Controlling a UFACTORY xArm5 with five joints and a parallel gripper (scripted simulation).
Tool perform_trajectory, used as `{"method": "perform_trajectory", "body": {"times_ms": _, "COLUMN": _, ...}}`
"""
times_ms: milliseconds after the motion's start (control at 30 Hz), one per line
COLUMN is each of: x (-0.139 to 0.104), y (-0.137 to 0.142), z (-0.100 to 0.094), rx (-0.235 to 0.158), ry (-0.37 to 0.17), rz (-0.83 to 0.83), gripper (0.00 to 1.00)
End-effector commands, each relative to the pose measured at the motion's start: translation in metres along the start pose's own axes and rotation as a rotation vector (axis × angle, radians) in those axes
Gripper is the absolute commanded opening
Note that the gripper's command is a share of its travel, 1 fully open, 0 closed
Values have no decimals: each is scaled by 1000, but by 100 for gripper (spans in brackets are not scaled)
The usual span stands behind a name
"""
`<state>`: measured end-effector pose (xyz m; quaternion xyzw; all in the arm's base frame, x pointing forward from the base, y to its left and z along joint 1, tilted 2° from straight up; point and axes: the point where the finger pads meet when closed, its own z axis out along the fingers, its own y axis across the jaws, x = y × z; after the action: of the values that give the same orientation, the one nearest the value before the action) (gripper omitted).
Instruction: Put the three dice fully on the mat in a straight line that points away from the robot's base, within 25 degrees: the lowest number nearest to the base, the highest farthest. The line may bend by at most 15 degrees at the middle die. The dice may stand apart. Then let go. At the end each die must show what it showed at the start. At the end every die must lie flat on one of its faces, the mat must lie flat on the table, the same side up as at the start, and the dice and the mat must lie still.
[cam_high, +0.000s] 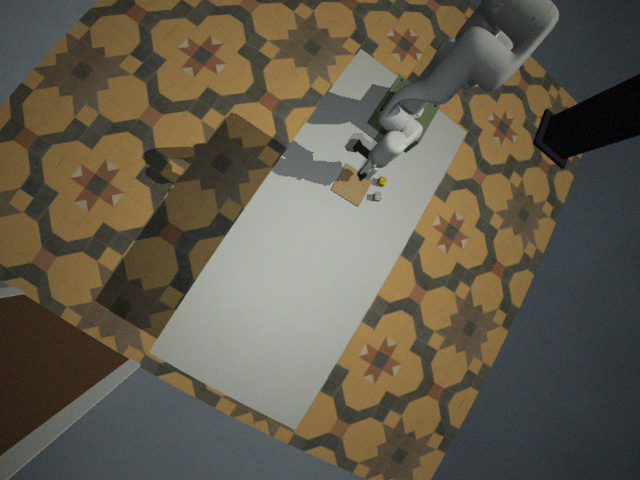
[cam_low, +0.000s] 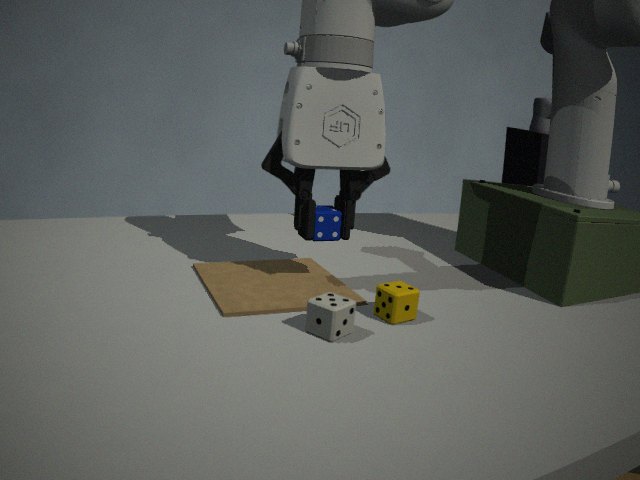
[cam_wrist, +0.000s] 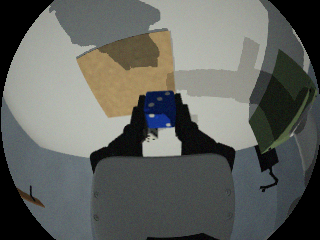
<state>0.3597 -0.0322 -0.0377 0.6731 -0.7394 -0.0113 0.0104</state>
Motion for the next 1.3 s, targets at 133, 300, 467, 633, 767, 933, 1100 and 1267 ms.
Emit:
{"method": "perform_trajectory", "body": {"times_ms": 133, "x": 0, "y": -3, "z": 30, "rx": 4, "ry": 0, "rz": 0, "gripper": 27}}
{"method": "perform_trajectory", "body": {"times_ms": 300, "x": 0, "y": -3, "z": 38, "rx": 4, "ry": 0, "rz": 0, "gripper": 27}}
{"method": "perform_trajectory", "body": {"times_ms": 467, "x": 0, "y": -3, "z": 39, "rx": 4, "ry": 0, "rz": 0, "gripper": 27}}
{"method": "perform_trajectory", "body": {"times_ms": 633, "x": 0, "y": -3, "z": 39, "rx": 4, "ry": 0, "rz": 0, "gripper": 27}}
{"method": "perform_trajectory", "body": {"times_ms": 767, "x": 0, "y": -3, "z": 39, "rx": 4, "ry": 0, "rz": 0, "gripper": 27}}
{"method": "perform_trajectory", "body": {"times_ms": 933, "x": 0, "y": -3, "z": 39, "rx": 4, "ry": 0, "rz": 0, "gripper": 27}}
{"method": "perform_trajectory", "body": {"times_ms": 1100, "x": 0, "y": -3, "z": 39, "rx": 4, "ry": 0, "rz": 0, "gripper": 27}}
{"method": "perform_trajectory", "body": {"times_ms": 1267, "x": 0, "y": -3, "z": 39, "rx": 4, "ry": 0, "rz": 0, "gripper": 27}}
